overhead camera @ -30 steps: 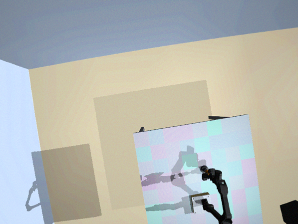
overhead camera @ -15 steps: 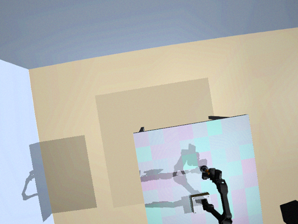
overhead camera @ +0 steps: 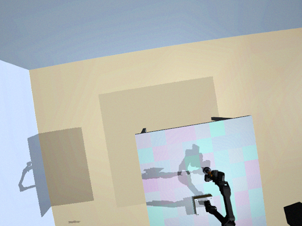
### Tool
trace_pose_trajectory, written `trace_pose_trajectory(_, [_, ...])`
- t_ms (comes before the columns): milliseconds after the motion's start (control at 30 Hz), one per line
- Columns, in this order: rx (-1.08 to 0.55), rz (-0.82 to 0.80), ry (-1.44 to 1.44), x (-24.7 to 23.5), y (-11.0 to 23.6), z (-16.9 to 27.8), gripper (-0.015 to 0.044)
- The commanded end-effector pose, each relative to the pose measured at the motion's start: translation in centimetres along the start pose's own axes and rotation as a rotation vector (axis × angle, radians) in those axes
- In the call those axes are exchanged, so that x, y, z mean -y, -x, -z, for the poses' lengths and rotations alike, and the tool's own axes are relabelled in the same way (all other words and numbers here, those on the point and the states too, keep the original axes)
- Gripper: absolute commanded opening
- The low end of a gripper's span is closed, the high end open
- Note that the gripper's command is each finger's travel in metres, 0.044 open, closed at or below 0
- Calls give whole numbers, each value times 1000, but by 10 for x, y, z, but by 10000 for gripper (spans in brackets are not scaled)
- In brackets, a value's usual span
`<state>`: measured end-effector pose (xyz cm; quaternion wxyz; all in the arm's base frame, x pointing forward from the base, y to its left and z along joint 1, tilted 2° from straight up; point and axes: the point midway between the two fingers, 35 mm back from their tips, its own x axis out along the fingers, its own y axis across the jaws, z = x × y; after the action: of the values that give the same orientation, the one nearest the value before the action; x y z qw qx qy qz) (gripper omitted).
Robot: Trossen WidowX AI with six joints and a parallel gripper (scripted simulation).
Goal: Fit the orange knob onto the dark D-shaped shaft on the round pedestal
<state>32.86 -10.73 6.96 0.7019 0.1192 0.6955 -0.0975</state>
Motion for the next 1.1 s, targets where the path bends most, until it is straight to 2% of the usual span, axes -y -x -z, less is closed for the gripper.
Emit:
trace_pose_trajectory(0, [2, 5, -4, 0, -1, 2, 0])
trace_pose_trajectory(900, [2, 5, -4, 1, 3, -4, 0])
trace_pose_trajectory(1067, [3, 5, -129, 1, 4, -4, 0])
